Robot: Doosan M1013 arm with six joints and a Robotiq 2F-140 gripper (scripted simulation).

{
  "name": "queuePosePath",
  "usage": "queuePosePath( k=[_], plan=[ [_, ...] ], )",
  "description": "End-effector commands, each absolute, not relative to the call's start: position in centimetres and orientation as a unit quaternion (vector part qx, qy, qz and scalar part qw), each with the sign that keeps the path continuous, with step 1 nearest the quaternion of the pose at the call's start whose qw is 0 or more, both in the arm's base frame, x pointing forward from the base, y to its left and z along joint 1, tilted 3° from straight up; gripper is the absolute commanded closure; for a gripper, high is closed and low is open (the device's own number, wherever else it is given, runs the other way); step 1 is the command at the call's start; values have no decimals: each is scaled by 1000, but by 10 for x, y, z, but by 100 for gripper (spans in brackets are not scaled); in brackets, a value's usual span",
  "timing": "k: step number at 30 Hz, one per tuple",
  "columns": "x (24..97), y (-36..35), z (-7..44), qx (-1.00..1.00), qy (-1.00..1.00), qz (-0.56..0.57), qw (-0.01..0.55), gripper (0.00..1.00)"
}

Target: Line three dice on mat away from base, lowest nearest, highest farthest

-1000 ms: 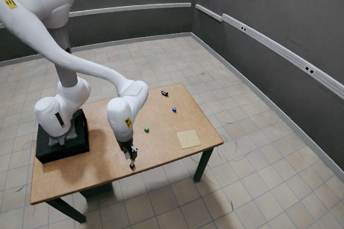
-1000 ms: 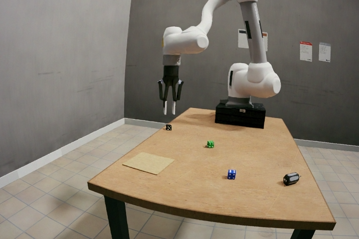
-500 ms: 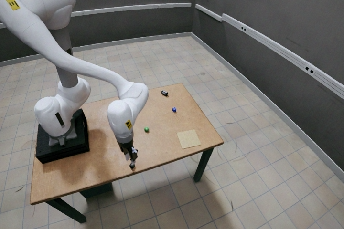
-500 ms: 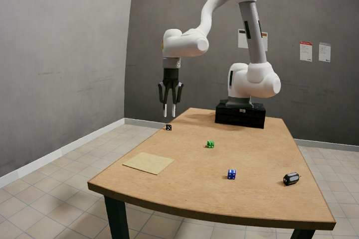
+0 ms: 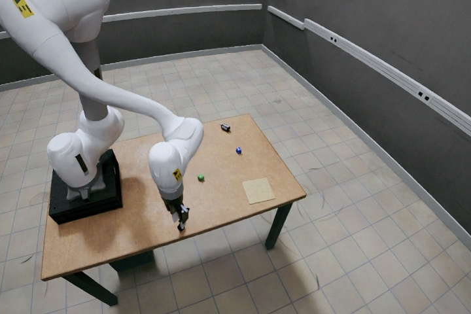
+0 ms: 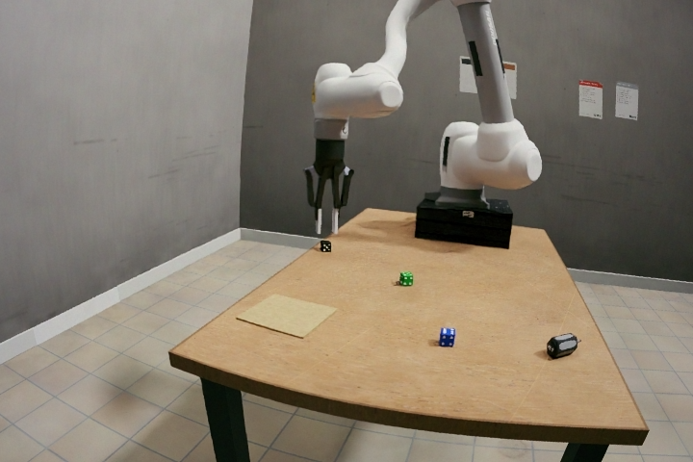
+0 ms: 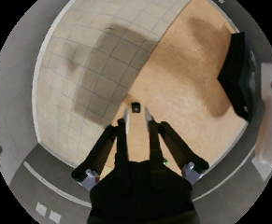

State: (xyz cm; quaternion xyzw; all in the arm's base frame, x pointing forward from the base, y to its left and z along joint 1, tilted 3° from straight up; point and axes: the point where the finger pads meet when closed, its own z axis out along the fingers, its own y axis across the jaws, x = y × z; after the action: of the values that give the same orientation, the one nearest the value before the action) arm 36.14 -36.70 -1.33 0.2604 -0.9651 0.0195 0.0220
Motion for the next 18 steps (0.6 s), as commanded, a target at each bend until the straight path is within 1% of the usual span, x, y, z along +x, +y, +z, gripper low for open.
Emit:
queuePosePath(
  k=[1,18],
  plan=[
    [362,-367,-18,260,-965,20,22,68],
    [361,-368,-29,260,-965,20,22,68]
  ],
)
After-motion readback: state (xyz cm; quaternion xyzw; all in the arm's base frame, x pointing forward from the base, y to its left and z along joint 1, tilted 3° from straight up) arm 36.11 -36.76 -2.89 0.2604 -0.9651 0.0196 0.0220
